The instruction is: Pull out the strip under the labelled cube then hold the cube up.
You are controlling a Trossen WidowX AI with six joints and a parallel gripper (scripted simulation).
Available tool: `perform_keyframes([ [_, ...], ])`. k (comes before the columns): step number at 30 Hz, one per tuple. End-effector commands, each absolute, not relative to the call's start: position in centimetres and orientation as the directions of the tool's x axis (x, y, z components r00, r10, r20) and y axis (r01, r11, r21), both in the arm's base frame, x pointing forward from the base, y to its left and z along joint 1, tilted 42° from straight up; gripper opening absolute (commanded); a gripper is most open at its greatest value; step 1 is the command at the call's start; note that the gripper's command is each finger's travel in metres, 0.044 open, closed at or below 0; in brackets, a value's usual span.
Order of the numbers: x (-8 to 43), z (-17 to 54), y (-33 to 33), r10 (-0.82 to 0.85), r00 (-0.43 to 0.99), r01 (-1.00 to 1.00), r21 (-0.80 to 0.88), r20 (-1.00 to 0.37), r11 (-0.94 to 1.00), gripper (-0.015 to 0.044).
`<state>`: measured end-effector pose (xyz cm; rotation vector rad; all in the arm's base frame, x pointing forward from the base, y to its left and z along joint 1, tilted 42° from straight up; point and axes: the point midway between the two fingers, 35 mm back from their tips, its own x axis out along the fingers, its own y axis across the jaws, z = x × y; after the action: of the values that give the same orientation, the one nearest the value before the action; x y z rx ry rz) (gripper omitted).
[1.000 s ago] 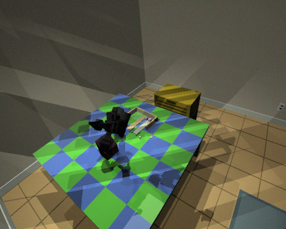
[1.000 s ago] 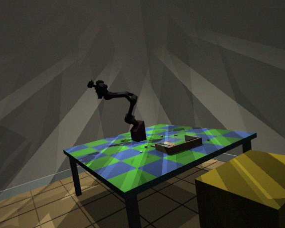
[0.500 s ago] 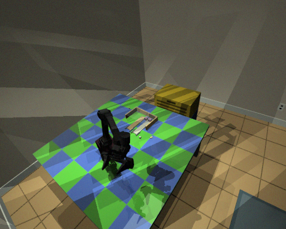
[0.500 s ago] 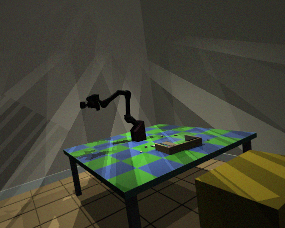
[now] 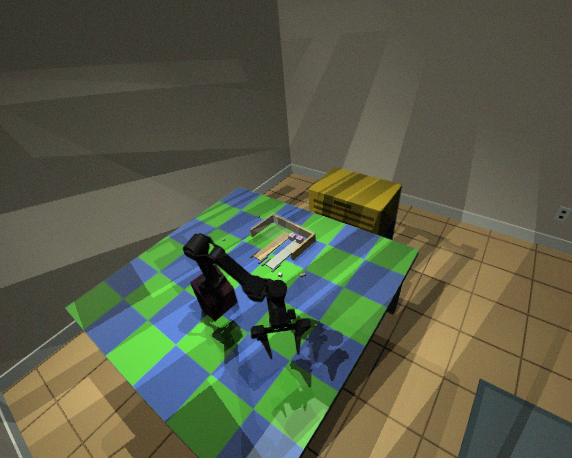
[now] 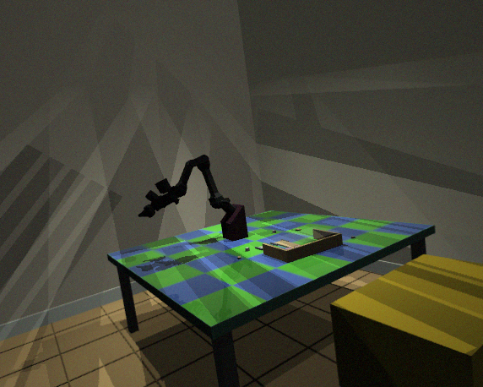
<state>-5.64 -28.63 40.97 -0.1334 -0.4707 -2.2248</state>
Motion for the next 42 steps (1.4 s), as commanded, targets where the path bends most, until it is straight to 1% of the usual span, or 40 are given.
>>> perform_keyframes([
  [1, -0.8, 38.4, -30.8, -0.828, -0.522, 0.852, 0.187, 0.206, -0.49, 0.04],
  [7, 8.1, 33.7, -32.1, -0.953, -0.279, 0.96, 0.031, 0.12, -0.278, 0.04],
  [12, 15.9, 29.1, -31.0, -0.998, -0.056, 0.994, -0.095, 0.037, -0.059, 0.04],
  [18, 24.2, 23.6, -26.7, -0.976, 0.206, 0.947, -0.238, -0.067, 0.216, 0.04],
  [24, 30.4, 18.0, -20.0, -0.883, 0.436, 0.802, -0.369, -0.175, 0.469, 0.04],
  [29, 33.6, 13.2, -12.9, -0.757, 0.595, 0.606, -0.469, -0.268, 0.642, 0.04],
  [33, 34.5, 9.6, -6.9, -0.637, 0.691, 0.411, -0.538, -0.342, 0.736, 0.04],
  [37, 33.9, 6.0, -1.1, -0.507, 0.756, 0.196, -0.596, -0.414, 0.779, 0.04],
  [42, 31.6, 2.1, 5.2, -0.352, 0.793, -0.07, -0.649, -0.497, 0.758, 0.04],
])
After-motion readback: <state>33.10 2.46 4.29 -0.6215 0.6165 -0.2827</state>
